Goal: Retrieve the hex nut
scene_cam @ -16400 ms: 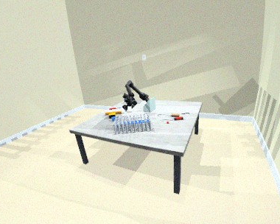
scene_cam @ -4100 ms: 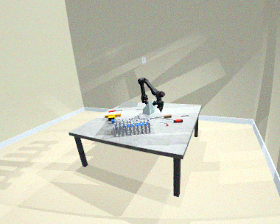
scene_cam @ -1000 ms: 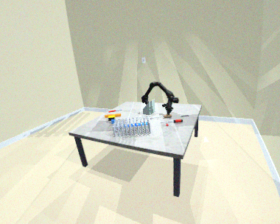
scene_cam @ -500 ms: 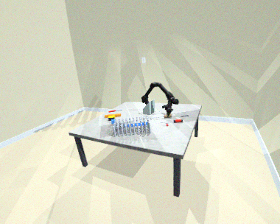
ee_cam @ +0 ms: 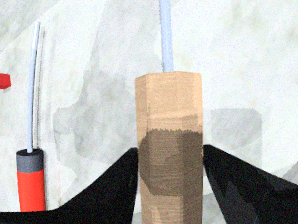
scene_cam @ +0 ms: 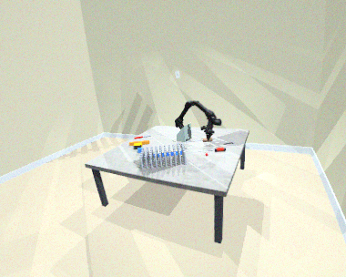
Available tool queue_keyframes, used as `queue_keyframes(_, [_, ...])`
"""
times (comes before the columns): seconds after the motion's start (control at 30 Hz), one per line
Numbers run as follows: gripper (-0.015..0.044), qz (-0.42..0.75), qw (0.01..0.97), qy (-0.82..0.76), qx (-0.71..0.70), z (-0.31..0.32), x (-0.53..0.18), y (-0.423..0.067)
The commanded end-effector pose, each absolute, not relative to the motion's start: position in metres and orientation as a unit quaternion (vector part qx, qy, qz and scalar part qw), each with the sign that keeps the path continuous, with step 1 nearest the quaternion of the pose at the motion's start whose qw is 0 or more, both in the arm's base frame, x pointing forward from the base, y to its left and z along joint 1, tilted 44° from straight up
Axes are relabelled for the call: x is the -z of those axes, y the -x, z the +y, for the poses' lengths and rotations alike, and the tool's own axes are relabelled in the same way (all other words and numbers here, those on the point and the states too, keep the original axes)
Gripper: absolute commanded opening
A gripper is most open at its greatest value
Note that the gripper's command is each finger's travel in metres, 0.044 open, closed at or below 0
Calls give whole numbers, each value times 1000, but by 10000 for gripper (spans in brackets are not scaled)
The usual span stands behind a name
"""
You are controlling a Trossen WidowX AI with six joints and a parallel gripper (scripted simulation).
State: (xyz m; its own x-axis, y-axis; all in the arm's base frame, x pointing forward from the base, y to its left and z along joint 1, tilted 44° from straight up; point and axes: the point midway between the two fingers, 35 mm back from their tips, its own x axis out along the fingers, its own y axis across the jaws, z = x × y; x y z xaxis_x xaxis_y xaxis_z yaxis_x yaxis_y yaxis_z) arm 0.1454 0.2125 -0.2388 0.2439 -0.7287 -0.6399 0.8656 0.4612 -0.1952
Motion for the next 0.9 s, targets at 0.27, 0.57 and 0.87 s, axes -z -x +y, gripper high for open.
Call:
queue_keyframes(0.27, [0, 346, 782, -110, 507, 276, 168, -157])
queue_keyframes(0.57, [0, 346, 781, -109, 508, 294, 138, -159])
queue_keyframes(0.87, [0, 415, 763, -63, 491, 285, 109, -196])
